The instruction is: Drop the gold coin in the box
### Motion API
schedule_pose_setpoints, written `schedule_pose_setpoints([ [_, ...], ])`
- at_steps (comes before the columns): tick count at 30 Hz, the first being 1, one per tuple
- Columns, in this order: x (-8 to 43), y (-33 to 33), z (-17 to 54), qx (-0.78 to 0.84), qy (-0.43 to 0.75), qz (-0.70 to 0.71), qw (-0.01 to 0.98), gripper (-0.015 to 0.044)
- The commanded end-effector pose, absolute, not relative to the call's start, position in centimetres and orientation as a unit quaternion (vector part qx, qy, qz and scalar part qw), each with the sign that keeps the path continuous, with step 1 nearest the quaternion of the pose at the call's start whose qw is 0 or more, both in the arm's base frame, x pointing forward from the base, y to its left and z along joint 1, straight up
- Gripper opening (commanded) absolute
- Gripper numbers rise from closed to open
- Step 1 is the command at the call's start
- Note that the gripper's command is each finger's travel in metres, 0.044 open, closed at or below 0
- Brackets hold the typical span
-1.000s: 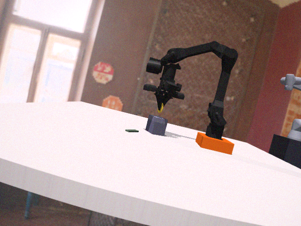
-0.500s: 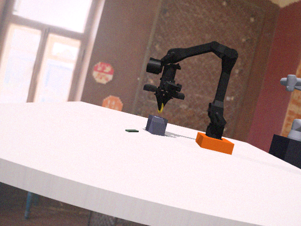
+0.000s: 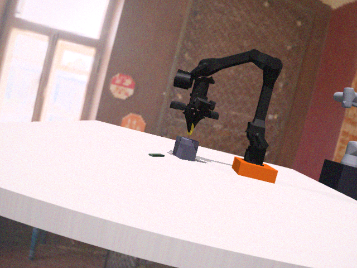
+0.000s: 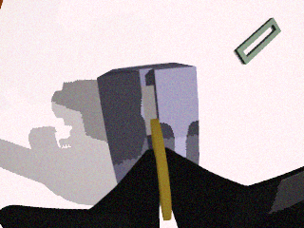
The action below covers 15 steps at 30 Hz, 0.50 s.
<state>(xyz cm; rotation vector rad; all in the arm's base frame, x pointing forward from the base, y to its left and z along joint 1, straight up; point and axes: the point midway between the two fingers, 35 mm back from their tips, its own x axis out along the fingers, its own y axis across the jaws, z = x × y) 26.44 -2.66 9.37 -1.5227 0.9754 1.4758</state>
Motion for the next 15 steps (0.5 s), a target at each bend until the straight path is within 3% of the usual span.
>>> schedule_pose_setpoints([
  [1, 26.29, -2.63, 9.06, -0.598, 0.386, 0.582, 0.393, 0.0000],
  [15, 26.46, -2.66, 8.57, -0.599, 0.384, 0.583, 0.392, 0.0000],
])
